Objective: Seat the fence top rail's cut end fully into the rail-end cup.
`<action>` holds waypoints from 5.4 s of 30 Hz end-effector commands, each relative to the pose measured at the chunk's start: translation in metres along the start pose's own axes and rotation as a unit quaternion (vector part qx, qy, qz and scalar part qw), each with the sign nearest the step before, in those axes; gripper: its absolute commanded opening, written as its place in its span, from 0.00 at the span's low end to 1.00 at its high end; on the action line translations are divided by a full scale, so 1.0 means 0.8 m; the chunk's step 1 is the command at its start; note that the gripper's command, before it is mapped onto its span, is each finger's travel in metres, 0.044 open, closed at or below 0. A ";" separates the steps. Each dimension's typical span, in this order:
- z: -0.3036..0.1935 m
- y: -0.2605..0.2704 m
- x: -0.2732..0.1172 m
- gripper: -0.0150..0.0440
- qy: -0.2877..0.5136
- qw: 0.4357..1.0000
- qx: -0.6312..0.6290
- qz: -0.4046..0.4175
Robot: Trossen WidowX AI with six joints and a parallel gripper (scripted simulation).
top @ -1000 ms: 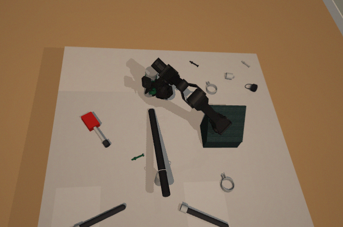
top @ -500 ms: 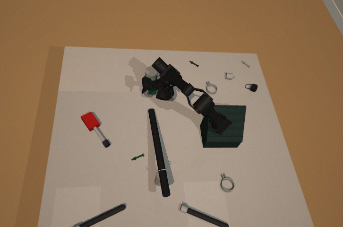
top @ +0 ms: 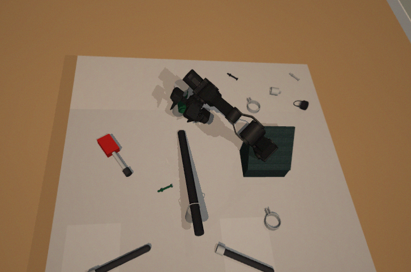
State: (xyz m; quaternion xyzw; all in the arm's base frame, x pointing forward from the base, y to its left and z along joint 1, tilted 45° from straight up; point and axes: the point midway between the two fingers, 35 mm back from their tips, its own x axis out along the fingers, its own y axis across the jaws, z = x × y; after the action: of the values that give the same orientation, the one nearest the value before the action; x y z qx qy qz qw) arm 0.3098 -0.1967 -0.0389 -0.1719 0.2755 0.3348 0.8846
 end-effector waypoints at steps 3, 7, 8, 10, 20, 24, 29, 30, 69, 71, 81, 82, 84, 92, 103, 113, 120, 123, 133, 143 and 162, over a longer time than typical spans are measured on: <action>0.054 0.016 -0.039 1.00 0.021 0.951 0.309 -0.003; 0.085 0.027 -0.062 1.00 0.026 0.878 0.478 -0.012; 0.092 0.030 -0.067 1.00 0.027 0.855 0.518 -0.015; 0.105 0.037 -0.075 1.00 0.027 0.808 0.588 -0.019; 0.109 0.039 -0.078 1.00 0.026 0.790 0.613 -0.021; 0.109 0.039 -0.078 1.00 0.026 0.790 0.613 -0.021; 0.109 0.039 -0.077 1.00 0.028 0.795 0.606 -0.019; 0.109 0.040 -0.075 1.00 0.032 0.804 0.594 -0.015; 0.103 0.108 0.068 1.00 0.039 0.943 -0.198 0.264; 0.101 0.116 0.080 1.00 0.038 0.943 -0.198 0.264; 0.098 0.125 0.097 1.00 0.038 0.943 -0.198 0.264; 0.098 0.125 0.097 1.00 0.038 0.943 -0.198 0.264; 0.098 0.125 0.097 1.00 0.038 0.943 -0.198 0.264; 0.095 0.131 0.110 1.00 0.038 0.943 -0.198 0.264; 0.091 0.142 0.129 1.00 0.038 0.943 -0.198 0.264; 0.088 0.152 0.147 1.00 0.038 0.943 -0.198 0.264; 0.086 0.160 0.158 1.00 0.037 0.943 -0.198 0.264; 0.085 0.162 0.161 1.00 0.037 0.943 -0.198 0.264; 0.085 0.162 0.161 0.60 0.037 0.943 -0.198 0.264; 0.085 0.160 0.159 0.35 0.037 0.943 -0.198 0.264; 0.090 0.108 0.087 0.25 0.148 0.931 -0.233 0.240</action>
State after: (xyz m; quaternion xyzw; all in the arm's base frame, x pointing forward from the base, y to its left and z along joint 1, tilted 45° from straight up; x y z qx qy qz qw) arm 0.3199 -0.0471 -0.0465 -0.3262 0.3324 0.5778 0.6702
